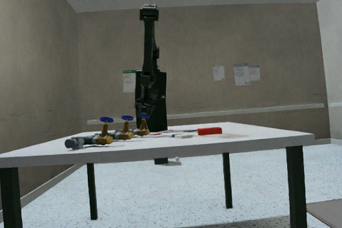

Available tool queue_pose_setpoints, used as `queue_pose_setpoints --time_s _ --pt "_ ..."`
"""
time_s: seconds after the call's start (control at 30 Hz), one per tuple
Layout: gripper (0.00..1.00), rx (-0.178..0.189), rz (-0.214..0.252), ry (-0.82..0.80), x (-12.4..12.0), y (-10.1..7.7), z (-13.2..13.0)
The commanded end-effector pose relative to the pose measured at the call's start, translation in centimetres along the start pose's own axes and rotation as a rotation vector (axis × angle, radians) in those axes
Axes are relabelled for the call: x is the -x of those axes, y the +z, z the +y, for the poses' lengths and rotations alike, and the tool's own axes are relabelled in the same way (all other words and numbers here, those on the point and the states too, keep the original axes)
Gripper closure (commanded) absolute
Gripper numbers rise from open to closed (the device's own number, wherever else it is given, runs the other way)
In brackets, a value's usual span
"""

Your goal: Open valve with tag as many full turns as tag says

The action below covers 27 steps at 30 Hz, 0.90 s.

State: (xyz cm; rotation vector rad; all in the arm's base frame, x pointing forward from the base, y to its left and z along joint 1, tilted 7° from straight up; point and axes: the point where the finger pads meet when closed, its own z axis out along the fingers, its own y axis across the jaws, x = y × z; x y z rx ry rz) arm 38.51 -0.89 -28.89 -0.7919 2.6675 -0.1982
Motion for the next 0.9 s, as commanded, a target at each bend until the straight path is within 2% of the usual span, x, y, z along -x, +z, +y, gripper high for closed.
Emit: queue_pose_setpoints --time_s 0.0,0.07,0.1,0.43,0.87 --pt "1.0 -0.002 -0.004 -0.35 -0.31 0.23 -0.02" --pt "1.0 -0.002 -0.004 -0.35 -0.31 0.23 -0.02" --pt "1.0 -0.002 -0.003 -0.462 -0.33 0.23 -0.03" --pt "1.0 0.003 -0.001 -0.911 -0.35 0.23 -0.04" --pt "1.0 0.003 0.0 -0.944 -0.38 0.23 -0.05"
